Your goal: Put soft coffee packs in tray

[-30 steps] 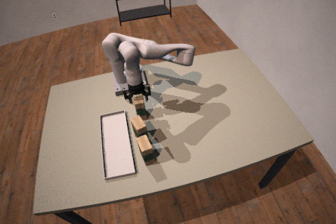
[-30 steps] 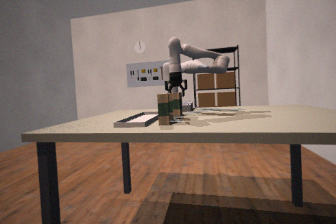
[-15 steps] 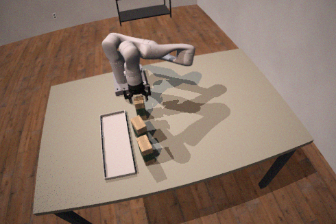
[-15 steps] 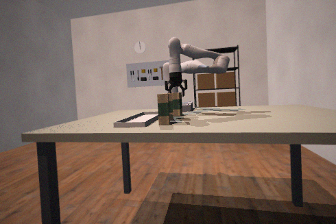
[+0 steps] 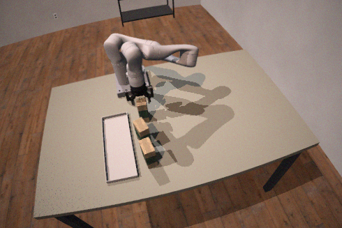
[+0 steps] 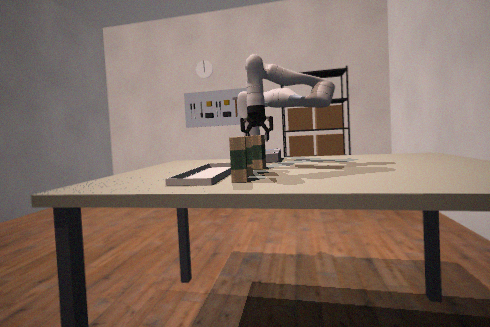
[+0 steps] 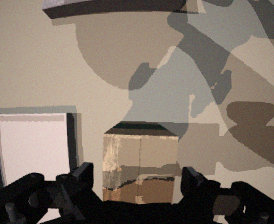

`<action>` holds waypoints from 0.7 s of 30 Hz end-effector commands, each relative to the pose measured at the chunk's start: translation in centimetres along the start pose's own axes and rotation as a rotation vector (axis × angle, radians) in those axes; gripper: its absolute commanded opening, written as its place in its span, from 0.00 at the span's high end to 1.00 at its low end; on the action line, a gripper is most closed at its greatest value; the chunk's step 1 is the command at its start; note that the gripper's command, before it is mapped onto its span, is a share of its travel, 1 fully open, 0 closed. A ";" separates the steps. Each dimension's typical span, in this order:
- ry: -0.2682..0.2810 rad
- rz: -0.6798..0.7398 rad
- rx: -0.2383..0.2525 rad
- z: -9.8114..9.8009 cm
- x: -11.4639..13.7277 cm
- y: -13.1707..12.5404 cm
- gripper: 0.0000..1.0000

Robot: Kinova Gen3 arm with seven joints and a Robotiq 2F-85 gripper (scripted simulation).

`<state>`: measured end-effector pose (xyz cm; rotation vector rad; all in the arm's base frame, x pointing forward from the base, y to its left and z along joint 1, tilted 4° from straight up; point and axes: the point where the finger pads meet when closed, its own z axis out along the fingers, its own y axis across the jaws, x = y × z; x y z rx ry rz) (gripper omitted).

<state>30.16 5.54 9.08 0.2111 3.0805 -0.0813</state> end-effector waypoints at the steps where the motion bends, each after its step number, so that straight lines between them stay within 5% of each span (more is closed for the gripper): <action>1: -0.001 0.000 -0.001 0.0 0.0 0.0 0.18; 8: -0.001 0.000 -0.001 -0.7 0.0 0.0 0.18; 21: -0.001 0.000 -0.001 -7.2 0.0 0.0 0.18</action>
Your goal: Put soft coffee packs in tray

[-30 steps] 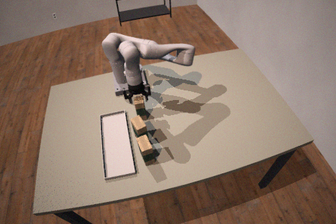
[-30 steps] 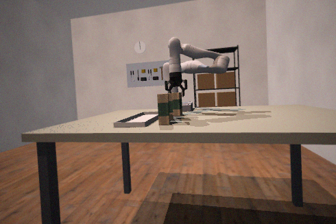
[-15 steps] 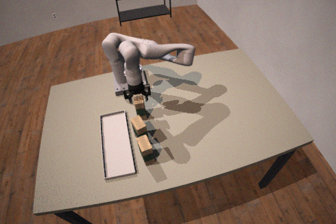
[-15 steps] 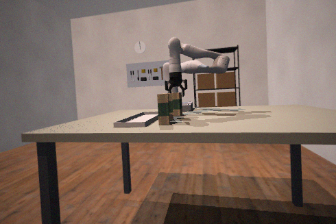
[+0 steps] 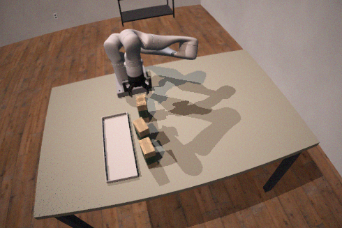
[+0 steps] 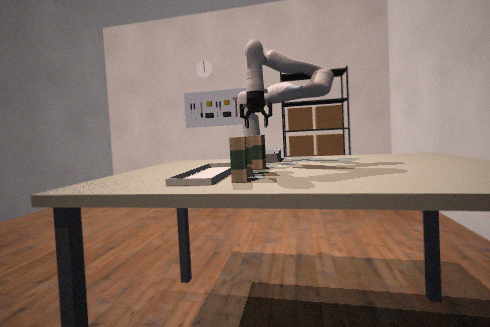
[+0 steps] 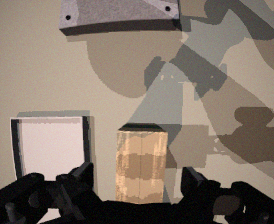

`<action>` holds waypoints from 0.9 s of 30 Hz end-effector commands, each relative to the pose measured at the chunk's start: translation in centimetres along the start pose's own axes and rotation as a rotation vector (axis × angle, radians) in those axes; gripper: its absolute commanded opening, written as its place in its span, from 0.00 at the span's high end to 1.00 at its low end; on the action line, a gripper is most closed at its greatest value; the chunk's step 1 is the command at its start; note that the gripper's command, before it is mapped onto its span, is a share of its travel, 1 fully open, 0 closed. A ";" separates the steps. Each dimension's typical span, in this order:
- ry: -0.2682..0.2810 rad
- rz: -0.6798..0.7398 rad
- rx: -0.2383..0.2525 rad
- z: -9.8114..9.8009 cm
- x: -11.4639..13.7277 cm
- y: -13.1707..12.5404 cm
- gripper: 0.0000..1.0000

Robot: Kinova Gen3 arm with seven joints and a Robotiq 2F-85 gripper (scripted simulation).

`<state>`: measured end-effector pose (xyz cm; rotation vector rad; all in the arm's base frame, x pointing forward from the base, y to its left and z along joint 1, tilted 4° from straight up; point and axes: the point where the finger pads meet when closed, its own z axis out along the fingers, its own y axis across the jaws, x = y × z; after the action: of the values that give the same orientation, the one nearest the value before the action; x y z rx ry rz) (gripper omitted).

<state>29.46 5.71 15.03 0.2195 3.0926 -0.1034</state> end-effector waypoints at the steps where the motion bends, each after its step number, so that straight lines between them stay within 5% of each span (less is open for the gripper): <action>1: -0.013 -0.004 -0.016 -1.6 -0.4 0.2 0.18; 16: -0.013 -0.022 -0.011 -1.9 -1.2 0.0 0.18; 27: -0.014 -0.316 -0.003 -2.2 -14.0 -1.4 0.18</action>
<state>40.80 4.11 17.56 -0.2404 3.0712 -0.1037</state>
